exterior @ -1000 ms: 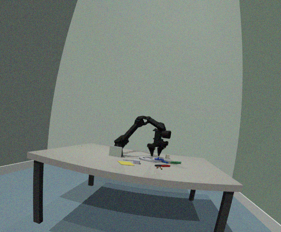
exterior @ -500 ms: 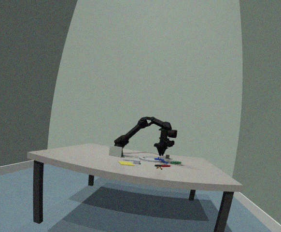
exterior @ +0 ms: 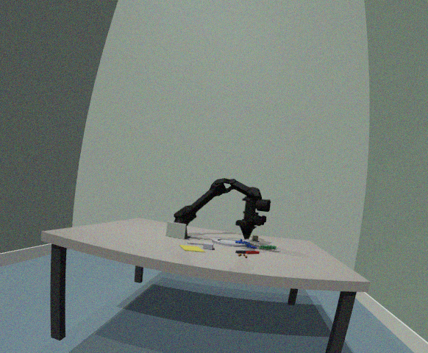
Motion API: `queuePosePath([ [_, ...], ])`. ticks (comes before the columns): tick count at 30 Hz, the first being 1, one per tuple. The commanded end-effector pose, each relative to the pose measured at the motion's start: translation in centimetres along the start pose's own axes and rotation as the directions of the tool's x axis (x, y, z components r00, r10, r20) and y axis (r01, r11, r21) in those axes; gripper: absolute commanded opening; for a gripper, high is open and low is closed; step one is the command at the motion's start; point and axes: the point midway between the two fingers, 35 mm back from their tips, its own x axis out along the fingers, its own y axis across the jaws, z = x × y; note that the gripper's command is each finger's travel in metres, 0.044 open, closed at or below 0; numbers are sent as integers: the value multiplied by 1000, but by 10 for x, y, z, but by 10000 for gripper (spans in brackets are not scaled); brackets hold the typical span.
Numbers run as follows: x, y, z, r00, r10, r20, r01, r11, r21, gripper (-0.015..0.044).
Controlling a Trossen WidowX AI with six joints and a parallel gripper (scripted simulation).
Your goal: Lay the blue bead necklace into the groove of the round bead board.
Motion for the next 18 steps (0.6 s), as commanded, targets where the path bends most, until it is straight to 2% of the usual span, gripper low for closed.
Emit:
queuePosePath([
  [1, 8, 0, -3, 1000, 3, -12, -3, 1000, 7, 120],
  [18, 28, 0, -4, 1000, 2, -19, -2, 1000, 9, 120],
])
